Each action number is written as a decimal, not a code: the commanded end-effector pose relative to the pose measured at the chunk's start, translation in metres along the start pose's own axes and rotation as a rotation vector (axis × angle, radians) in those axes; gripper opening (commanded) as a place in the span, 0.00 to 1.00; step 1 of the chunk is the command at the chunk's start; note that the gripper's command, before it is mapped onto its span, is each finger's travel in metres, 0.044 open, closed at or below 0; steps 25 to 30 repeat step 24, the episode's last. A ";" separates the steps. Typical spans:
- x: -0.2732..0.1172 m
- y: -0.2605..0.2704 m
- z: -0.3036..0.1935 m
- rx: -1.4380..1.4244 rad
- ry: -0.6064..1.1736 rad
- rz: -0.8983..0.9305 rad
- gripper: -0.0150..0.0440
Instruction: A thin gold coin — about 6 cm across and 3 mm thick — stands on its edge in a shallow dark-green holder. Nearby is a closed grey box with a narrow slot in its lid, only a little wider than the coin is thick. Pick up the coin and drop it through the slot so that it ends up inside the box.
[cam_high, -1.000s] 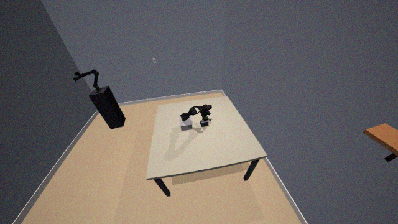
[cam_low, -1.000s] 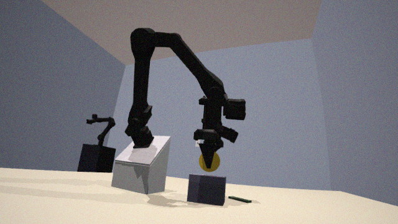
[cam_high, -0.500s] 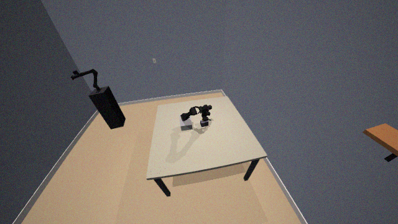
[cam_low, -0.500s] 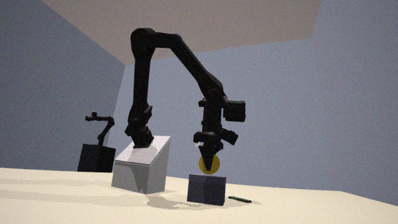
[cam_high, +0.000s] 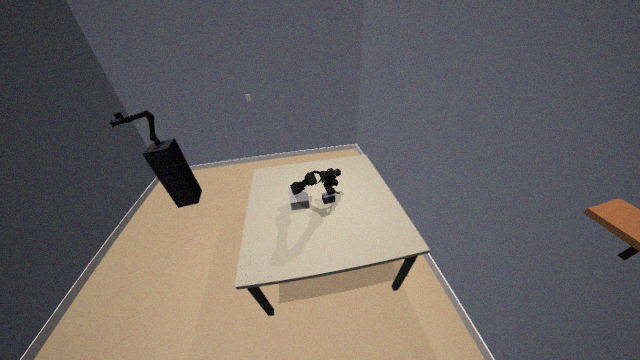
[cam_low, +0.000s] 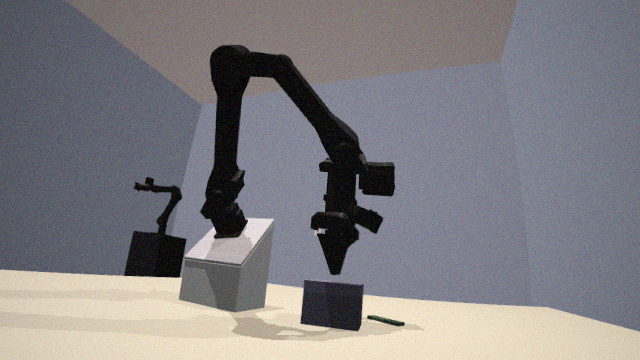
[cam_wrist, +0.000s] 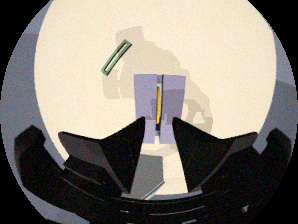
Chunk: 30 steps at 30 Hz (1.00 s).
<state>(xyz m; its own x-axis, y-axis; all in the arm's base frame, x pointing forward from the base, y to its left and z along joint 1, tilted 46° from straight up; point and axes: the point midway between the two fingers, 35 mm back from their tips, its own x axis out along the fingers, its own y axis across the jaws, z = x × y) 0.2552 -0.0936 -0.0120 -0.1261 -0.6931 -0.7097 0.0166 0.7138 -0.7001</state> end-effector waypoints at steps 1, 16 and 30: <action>-0.001 0.000 0.000 0.001 0.000 0.000 0.57; -0.055 -0.001 -0.003 -0.003 0.003 -0.006 1.00; -0.055 -0.001 -0.003 -0.003 0.003 -0.006 1.00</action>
